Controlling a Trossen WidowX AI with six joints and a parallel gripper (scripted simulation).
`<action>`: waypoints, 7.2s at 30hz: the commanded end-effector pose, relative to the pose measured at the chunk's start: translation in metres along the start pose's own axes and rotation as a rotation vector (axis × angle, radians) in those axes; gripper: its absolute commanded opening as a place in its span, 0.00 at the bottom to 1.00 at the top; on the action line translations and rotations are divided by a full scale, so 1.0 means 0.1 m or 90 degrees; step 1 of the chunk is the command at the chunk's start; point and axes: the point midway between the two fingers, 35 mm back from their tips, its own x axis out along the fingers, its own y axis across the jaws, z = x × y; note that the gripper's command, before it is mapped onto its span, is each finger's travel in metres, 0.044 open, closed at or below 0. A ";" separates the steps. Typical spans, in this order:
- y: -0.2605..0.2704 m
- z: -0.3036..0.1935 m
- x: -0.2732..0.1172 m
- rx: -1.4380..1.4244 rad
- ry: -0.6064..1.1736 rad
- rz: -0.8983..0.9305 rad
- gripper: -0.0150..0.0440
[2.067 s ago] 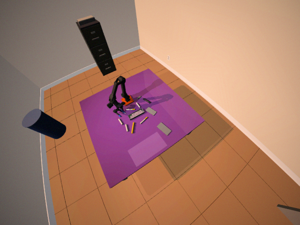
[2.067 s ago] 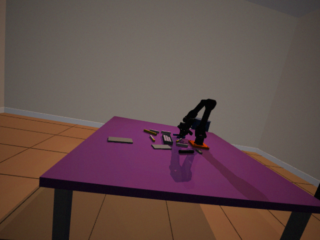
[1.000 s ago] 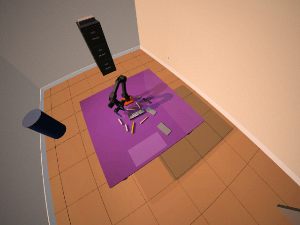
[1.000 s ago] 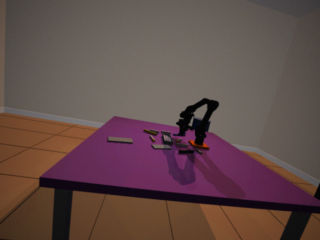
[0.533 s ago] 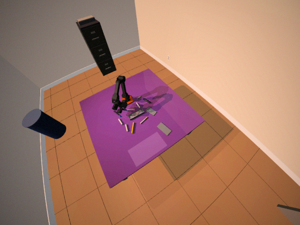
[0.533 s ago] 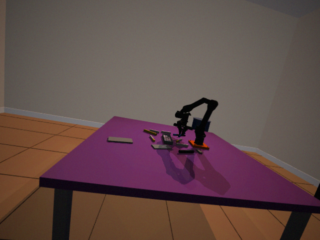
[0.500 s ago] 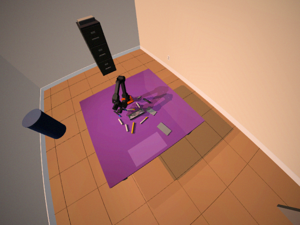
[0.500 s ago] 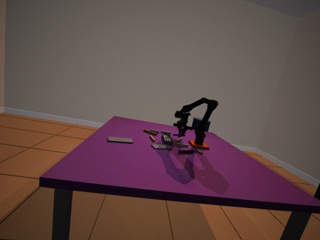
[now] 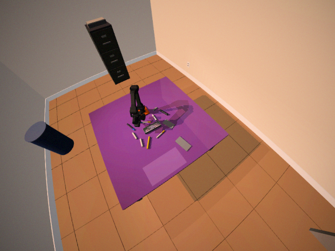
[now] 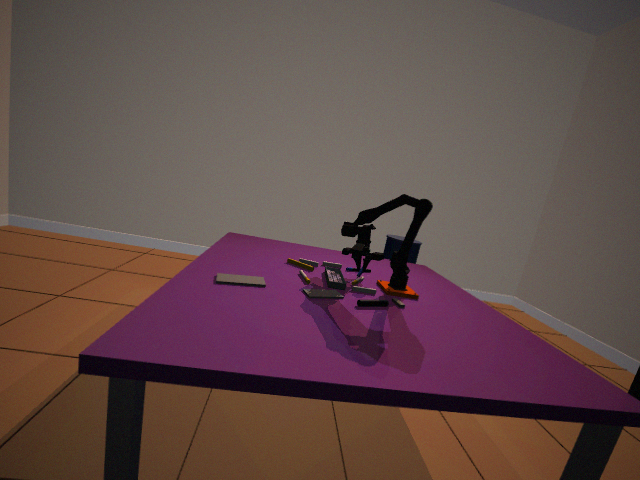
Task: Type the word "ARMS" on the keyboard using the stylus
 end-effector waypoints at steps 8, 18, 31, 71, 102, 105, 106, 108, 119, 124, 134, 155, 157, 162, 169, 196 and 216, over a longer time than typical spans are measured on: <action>-0.02 0.13 -0.04 -0.100 0.121 -0.011 0.25; -0.05 0.27 -0.11 -0.190 0.221 -0.041 0.25; -0.08 0.51 -0.25 -0.307 0.343 -0.109 0.25; 0.17 1.60 -0.79 -0.621 0.596 -0.466 0.25; 0.12 1.62 -0.40 -0.621 0.596 -0.466 0.39; 0.12 1.63 -0.37 -0.621 0.596 -0.466 0.39; 0.12 1.63 -0.36 -0.621 0.596 -0.466 0.39; 0.11 1.63 -0.35 -0.621 0.596 -0.466 0.39; 0.11 1.63 -0.29 -0.622 0.596 -0.466 0.39; 0.11 1.63 -0.27 -0.622 0.596 -0.466 0.39; 0.10 1.63 -0.25 -0.622 0.596 -0.466 0.39; 0.14 1.61 -0.61 -0.621 0.596 -0.466 0.39; 0.14 1.61 -0.61 -0.621 0.596 -0.466 0.39; 0.13 1.62 -0.59 -0.622 0.595 -0.464 0.32; -0.09 1.76 -0.66 -0.621 0.594 -0.466 0.25; -0.23 1.81 -0.48 -0.620 0.596 -0.468 0.39; -0.24 1.82 -0.38 -0.620 0.596 -0.468 0.39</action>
